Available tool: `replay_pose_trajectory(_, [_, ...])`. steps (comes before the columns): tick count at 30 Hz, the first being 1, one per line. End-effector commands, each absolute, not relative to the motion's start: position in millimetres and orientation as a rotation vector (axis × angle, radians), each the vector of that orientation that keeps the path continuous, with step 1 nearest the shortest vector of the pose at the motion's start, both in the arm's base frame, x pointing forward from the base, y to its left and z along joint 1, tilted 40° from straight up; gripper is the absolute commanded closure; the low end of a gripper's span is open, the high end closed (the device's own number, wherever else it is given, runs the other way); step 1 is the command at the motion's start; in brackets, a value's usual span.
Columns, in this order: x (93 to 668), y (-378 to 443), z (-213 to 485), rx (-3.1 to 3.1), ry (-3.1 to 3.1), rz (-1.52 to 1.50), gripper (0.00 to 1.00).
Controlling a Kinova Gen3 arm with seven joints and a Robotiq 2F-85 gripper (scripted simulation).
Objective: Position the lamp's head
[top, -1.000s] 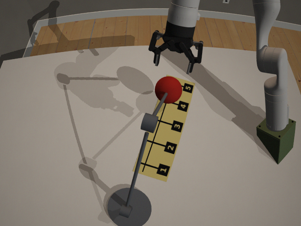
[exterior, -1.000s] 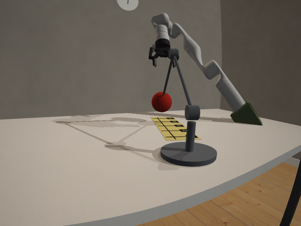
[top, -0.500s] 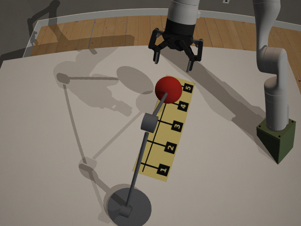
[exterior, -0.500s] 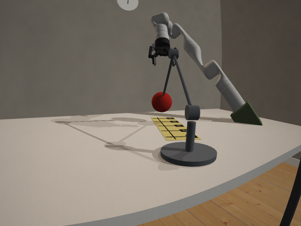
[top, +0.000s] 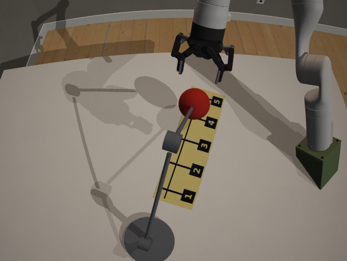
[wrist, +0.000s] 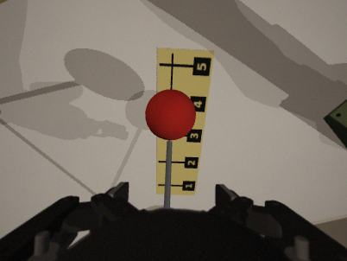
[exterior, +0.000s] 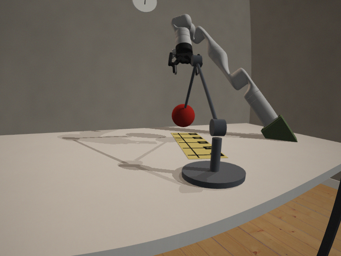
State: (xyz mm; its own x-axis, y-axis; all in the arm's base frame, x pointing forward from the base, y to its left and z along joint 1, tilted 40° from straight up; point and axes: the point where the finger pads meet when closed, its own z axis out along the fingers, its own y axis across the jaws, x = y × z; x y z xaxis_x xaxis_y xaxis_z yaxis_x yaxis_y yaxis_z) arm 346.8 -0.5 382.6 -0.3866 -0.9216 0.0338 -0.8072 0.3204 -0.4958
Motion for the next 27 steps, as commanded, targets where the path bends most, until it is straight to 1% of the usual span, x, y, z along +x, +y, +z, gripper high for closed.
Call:
replay_pose_trajectory(1, [346.9, -0.1, 383.0, -1.566, 2.332, -0.648, 0.00])
replay_pose_trajectory(27, [349.6, 3.4, 383.0, -1.560, 2.350, -0.676, 0.00])
